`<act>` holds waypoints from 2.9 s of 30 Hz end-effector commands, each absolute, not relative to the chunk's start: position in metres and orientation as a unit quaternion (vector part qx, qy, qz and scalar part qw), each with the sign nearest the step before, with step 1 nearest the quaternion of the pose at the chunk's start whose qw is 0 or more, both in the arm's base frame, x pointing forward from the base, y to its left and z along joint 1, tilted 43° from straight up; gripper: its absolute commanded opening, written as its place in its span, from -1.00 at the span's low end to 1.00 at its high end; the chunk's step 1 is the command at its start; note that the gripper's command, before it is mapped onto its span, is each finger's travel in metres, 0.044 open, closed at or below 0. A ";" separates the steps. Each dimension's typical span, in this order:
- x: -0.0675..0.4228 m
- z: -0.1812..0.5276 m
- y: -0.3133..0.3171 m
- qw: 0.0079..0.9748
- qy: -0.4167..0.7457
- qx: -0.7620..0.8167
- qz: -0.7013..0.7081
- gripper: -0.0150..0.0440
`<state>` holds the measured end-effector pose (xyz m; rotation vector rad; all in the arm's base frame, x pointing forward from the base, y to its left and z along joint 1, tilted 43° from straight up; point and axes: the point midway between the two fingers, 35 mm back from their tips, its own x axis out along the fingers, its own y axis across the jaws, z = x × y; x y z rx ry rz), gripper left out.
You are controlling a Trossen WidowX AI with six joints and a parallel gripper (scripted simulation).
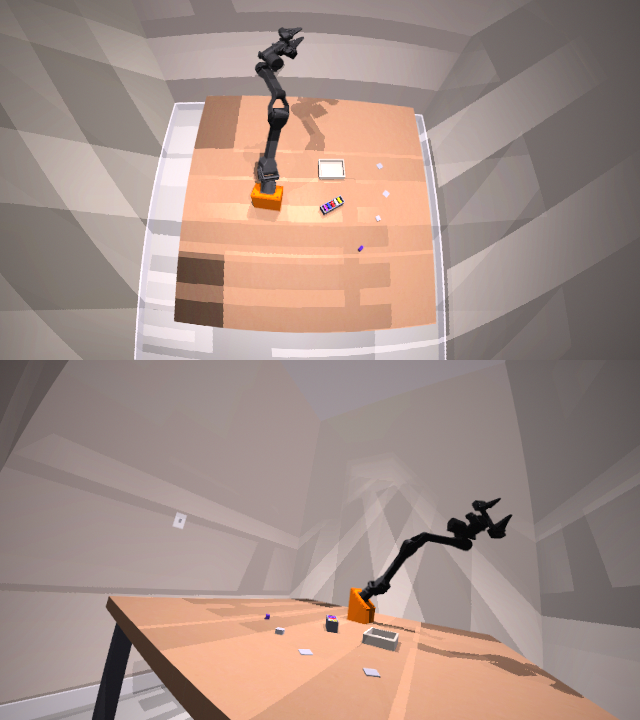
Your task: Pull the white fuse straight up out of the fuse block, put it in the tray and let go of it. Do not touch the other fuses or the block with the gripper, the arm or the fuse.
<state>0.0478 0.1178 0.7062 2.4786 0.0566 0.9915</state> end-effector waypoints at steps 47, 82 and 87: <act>0.290 0.471 0.394 0.858 -0.025 0.307 0.411 -0.24; 0.398 0.044 0.083 0.678 0.629 0.379 0.027 -0.24; 0.348 0.017 0.034 0.530 0.686 0.496 -0.048 -0.24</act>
